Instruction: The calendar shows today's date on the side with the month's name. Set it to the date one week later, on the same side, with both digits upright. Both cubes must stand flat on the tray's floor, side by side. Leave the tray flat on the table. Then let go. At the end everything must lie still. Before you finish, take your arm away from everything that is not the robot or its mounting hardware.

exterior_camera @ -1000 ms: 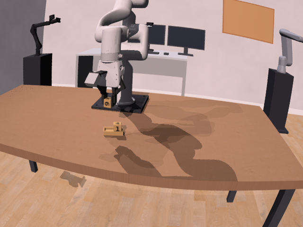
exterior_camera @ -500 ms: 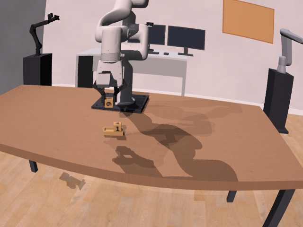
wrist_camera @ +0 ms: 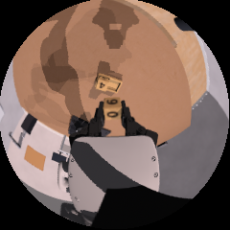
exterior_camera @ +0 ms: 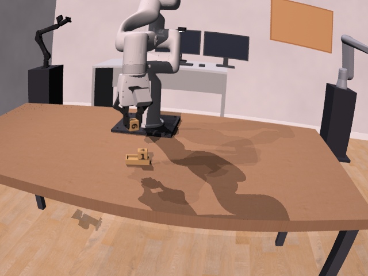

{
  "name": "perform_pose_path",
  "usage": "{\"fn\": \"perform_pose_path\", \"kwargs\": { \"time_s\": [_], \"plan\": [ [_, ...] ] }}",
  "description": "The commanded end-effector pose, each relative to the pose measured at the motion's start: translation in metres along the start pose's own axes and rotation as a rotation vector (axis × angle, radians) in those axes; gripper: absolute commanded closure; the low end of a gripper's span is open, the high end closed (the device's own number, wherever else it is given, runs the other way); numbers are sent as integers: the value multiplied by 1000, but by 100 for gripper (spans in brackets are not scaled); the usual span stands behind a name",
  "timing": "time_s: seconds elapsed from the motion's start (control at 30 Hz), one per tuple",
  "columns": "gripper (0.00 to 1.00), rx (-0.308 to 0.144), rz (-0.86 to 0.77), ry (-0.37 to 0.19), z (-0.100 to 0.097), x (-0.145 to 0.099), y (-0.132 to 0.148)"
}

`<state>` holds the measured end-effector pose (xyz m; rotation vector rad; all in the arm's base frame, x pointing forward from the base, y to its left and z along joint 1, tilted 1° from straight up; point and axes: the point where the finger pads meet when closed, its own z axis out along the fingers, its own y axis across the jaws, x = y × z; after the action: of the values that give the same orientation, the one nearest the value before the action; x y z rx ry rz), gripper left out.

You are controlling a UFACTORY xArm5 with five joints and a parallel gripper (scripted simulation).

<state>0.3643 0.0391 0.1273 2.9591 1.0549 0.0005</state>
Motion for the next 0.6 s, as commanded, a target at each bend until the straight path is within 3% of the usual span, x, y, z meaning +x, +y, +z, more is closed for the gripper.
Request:
{"fn": "perform_pose_path", "kwargs": {
  "time_s": [0.0, 0.07, 0.47, 0.57],
  "plan": [
    [71, -2, -102, 3, -1, 1, 1],
    [71, -2, -221, 3, -1, 1, 1],
    [71, -3, -576, 2, -1, 1, 0],
    [71, -3, -604, 2, -1, 1, 0]
  ]
}}
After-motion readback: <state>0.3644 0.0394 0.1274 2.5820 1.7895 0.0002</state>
